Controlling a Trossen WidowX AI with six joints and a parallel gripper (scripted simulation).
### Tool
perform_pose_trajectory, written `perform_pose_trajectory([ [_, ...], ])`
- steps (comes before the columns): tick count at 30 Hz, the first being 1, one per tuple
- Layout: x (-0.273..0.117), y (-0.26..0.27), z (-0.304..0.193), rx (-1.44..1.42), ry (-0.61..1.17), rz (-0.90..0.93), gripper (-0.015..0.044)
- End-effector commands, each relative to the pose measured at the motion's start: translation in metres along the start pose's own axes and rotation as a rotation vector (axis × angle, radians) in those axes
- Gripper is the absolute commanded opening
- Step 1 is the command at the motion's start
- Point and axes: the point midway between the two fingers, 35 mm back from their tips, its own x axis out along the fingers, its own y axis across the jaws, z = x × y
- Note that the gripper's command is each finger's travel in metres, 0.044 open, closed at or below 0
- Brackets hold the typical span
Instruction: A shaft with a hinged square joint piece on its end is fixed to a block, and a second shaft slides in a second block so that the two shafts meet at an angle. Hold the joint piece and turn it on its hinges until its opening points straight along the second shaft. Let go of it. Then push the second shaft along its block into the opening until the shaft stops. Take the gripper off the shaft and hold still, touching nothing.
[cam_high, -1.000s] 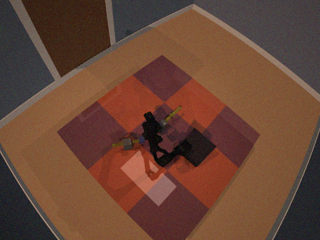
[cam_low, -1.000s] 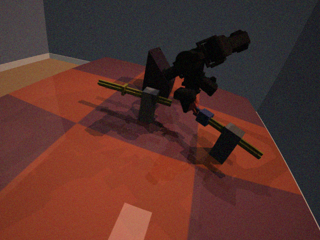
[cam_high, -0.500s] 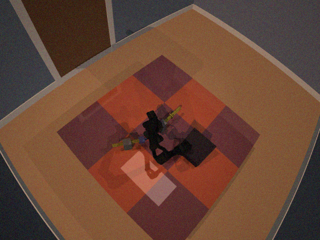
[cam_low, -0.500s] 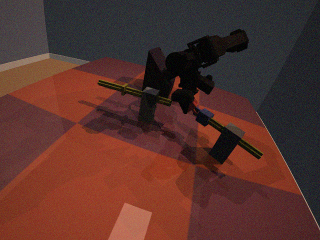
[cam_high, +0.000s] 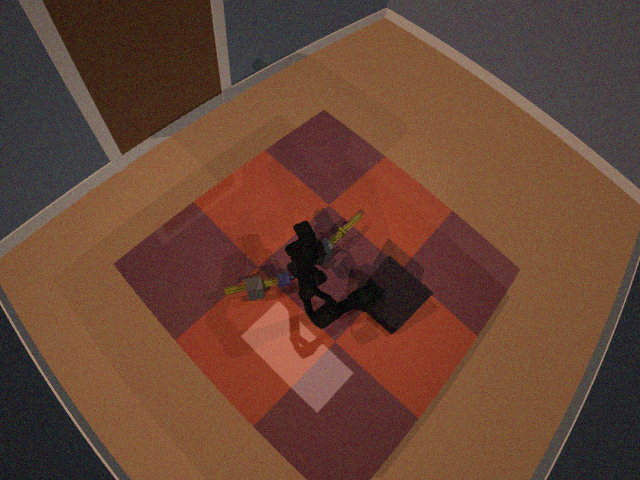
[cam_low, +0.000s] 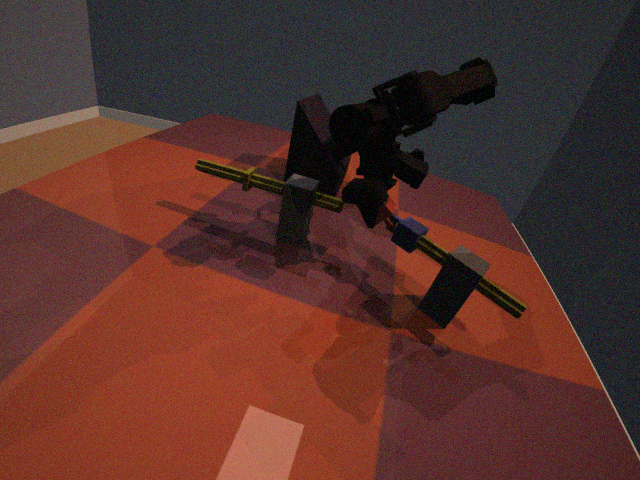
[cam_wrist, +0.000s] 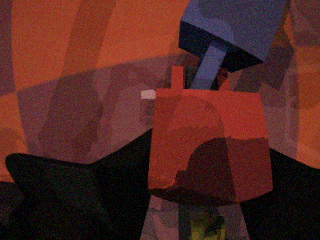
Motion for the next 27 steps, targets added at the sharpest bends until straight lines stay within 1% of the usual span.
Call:
perform_pose_trajectory([
  [1,0.0,0.0,0.0,0.0,0.0,0.0,0.0],
  [8,0.0,0.0,0.0,0.0,0.0,0.0,0.0],
  [13,0.0,0.0,0.0,0.0,0.0,0.0,0.0131],
  [14,0.0,0.0,0.0,0.0,0.0,0.0,0.0147],
  [16,0.0,0.0,0.0,0.0,0.0,0.0,0.0147],
  [27,0.0,0.0,0.0,0.0,0.0,0.0,0.0436],
])
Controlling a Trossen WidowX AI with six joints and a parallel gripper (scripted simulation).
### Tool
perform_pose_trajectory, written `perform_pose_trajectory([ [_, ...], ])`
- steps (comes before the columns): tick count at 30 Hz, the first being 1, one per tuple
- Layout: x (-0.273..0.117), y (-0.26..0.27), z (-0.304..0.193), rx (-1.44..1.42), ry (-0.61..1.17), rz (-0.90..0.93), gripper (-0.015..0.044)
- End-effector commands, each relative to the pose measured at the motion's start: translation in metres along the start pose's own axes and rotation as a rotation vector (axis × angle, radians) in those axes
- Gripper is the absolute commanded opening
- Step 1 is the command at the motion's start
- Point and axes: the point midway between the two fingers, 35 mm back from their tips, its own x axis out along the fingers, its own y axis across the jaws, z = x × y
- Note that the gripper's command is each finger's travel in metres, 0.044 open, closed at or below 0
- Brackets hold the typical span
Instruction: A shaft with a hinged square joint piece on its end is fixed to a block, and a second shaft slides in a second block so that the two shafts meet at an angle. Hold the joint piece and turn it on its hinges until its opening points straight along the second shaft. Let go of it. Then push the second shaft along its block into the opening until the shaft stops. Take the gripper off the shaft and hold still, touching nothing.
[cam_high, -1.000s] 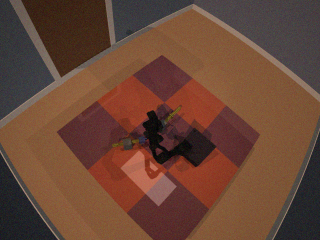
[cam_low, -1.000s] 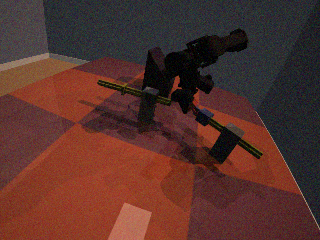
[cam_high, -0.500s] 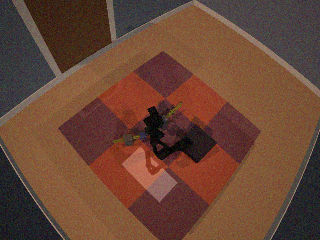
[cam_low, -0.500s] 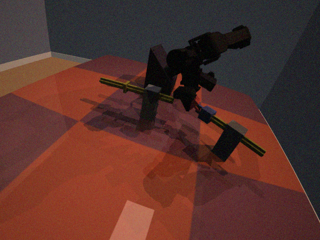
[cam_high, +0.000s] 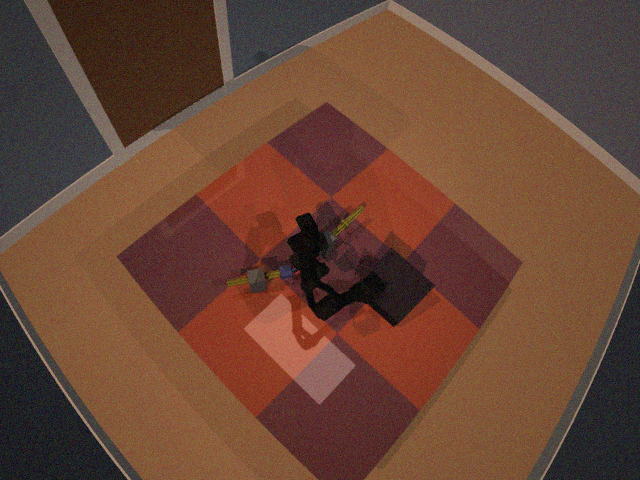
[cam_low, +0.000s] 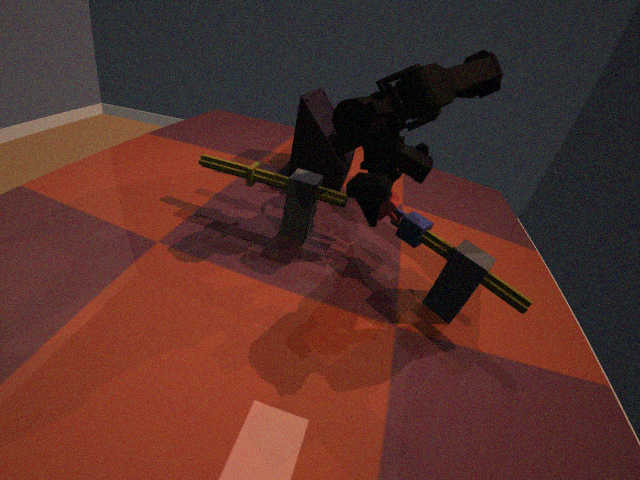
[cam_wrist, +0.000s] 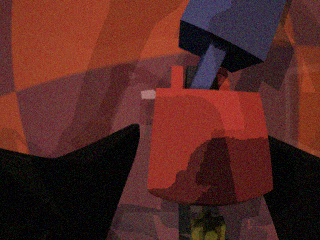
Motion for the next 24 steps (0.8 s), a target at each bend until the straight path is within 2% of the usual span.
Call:
perform_pose_trajectory([
  [1,0.0,0.0,0.0,0.0,0.0,0.0,0.044],
  [14,-0.001,0.0,0.0,0.0,0.005,0.0,0.044],
  [24,-0.029,0.001,0.007,0.0,0.257,-0.016,0.044],
])
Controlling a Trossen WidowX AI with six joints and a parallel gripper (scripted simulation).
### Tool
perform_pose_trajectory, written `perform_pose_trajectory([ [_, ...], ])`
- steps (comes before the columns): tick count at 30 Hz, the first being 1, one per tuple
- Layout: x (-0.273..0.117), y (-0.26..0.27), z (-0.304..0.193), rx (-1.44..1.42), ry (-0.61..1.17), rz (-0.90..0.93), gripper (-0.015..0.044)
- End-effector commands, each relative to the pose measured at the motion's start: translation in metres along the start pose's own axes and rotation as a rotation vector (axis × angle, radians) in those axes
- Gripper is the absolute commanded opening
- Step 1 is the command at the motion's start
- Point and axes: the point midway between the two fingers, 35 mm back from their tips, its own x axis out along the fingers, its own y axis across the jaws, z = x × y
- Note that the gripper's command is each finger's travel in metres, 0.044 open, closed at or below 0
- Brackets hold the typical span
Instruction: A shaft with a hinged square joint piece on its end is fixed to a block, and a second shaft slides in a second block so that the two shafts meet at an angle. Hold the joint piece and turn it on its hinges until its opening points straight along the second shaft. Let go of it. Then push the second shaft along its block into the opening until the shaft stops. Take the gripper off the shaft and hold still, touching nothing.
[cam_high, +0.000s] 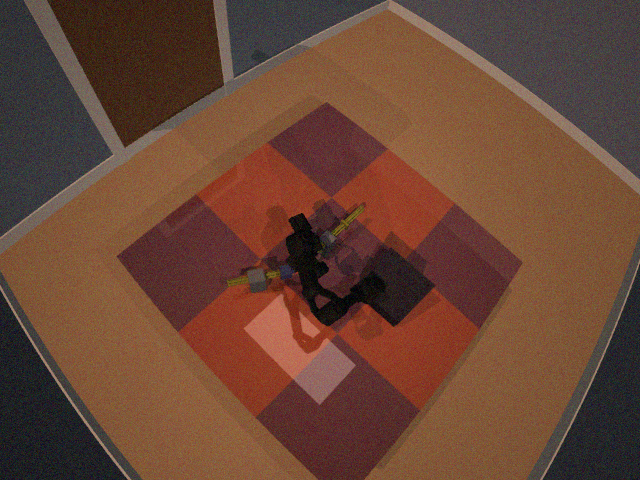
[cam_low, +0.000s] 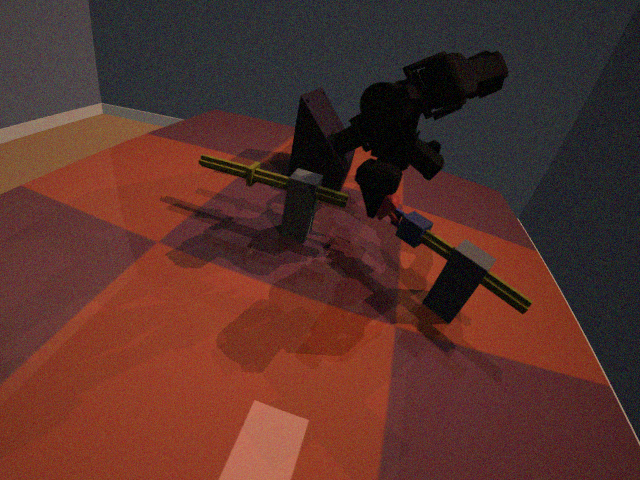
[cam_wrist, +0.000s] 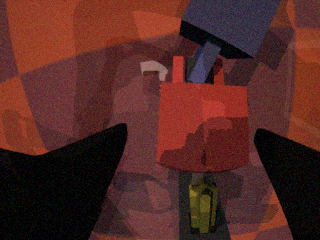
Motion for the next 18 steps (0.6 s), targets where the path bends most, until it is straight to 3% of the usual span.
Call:
perform_pose_trajectory([
  [1,-0.009,0.001,0.001,0.005,0.064,-0.011,0.044],
  [10,-0.009,0.001,0.001,0.005,0.057,-0.011,0.044],
  [18,-0.057,-0.006,0.004,0.233,0.065,-0.115,0.044],
])
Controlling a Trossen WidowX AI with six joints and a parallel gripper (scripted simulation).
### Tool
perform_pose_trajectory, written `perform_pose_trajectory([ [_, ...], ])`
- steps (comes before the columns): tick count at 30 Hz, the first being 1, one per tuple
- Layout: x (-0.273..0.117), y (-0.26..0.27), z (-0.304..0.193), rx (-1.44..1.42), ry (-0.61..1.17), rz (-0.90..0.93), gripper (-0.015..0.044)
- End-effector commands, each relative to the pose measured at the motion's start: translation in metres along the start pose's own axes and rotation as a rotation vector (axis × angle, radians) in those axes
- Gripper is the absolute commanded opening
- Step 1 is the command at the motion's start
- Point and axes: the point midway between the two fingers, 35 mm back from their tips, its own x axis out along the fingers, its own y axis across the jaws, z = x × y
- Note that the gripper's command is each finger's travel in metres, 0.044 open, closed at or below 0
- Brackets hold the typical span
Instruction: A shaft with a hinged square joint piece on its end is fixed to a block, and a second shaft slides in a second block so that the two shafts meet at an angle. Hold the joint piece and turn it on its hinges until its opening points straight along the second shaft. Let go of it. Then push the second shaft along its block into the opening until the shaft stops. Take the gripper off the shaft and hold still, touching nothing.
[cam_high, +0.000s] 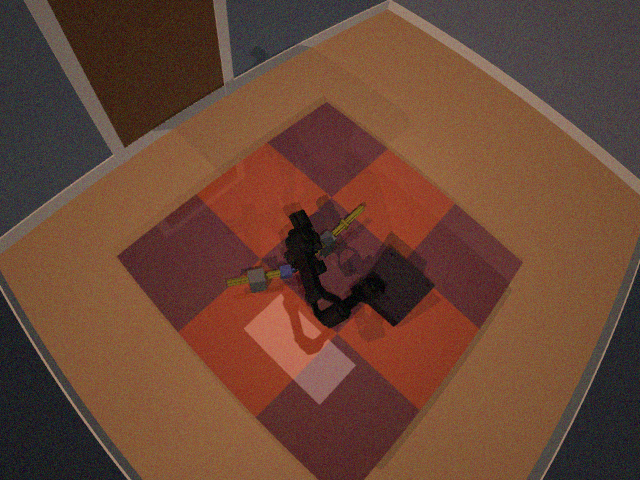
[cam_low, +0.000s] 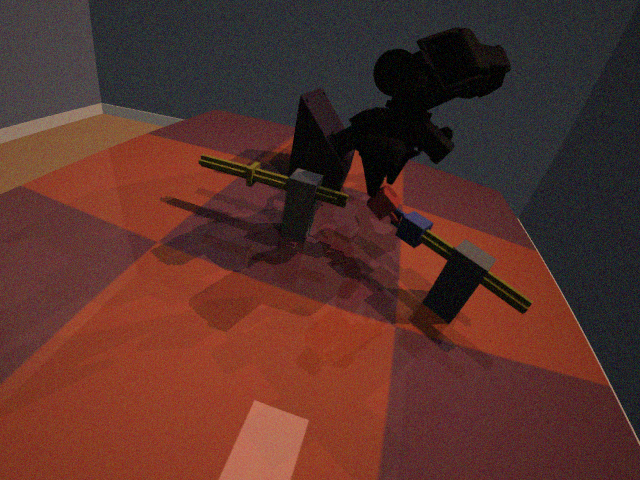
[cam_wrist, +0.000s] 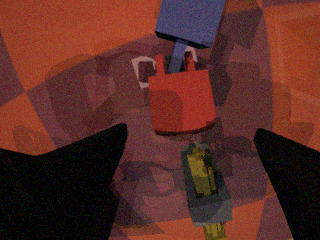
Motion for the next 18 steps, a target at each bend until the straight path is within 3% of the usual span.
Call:
perform_pose_trajectory([
  [1,-0.027,-0.004,0.002,0.118,0.004,-0.06,0.044],
  [13,-0.102,0.004,0.001,0.497,-0.014,-0.213,0.044],
  [18,-0.106,0.005,0.001,0.518,-0.016,-0.222,0.044],
])
